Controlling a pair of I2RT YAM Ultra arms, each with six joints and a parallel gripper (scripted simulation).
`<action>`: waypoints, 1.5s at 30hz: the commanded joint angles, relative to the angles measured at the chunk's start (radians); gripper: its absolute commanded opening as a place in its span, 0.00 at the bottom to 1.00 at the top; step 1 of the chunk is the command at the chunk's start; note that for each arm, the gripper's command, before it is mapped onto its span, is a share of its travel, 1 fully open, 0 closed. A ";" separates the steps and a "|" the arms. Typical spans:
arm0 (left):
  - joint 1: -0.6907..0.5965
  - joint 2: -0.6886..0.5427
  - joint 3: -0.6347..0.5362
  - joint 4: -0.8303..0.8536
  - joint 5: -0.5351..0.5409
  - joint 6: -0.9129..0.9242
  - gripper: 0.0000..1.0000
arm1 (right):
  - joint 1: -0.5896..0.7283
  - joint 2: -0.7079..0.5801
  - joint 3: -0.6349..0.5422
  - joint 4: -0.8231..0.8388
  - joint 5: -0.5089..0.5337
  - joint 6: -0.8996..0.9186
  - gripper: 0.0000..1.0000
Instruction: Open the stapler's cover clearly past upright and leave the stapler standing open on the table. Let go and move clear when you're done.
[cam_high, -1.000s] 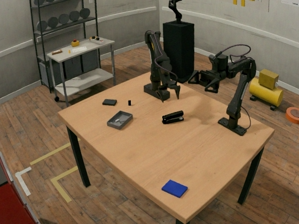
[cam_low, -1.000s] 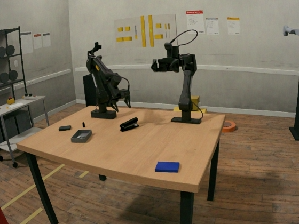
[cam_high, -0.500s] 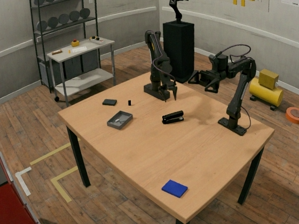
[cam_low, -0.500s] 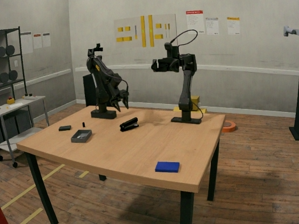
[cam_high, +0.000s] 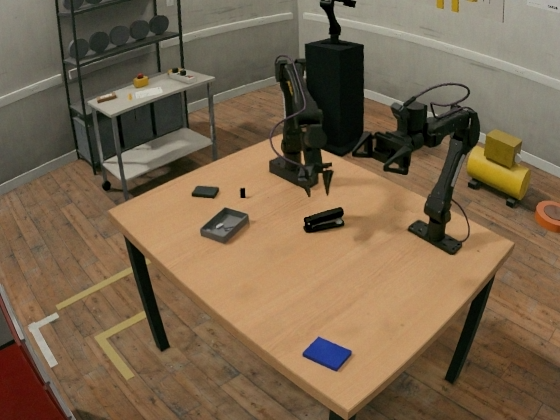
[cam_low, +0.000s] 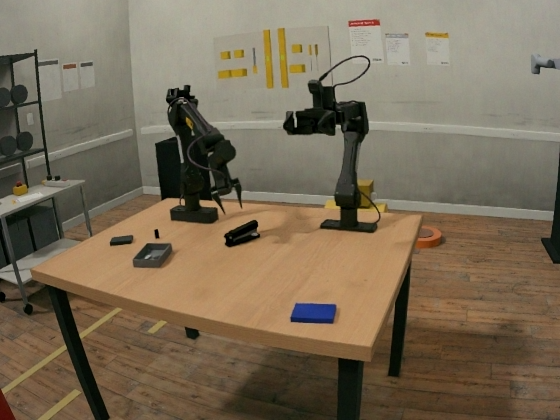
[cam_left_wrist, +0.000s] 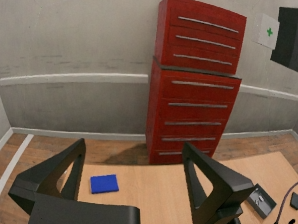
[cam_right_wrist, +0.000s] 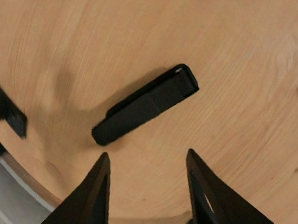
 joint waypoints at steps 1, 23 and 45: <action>0.002 -0.002 -0.002 0.009 0.010 -0.003 1.00 | -0.017 0.065 0.083 -0.093 0.018 0.192 0.62; 0.002 -0.002 -0.002 0.009 0.010 -0.003 1.00 | -0.051 0.447 0.469 -0.418 0.047 0.884 0.62; 0.002 -0.002 -0.002 0.009 0.010 -0.003 1.00 | -0.063 0.490 0.442 -0.361 0.046 0.875 0.62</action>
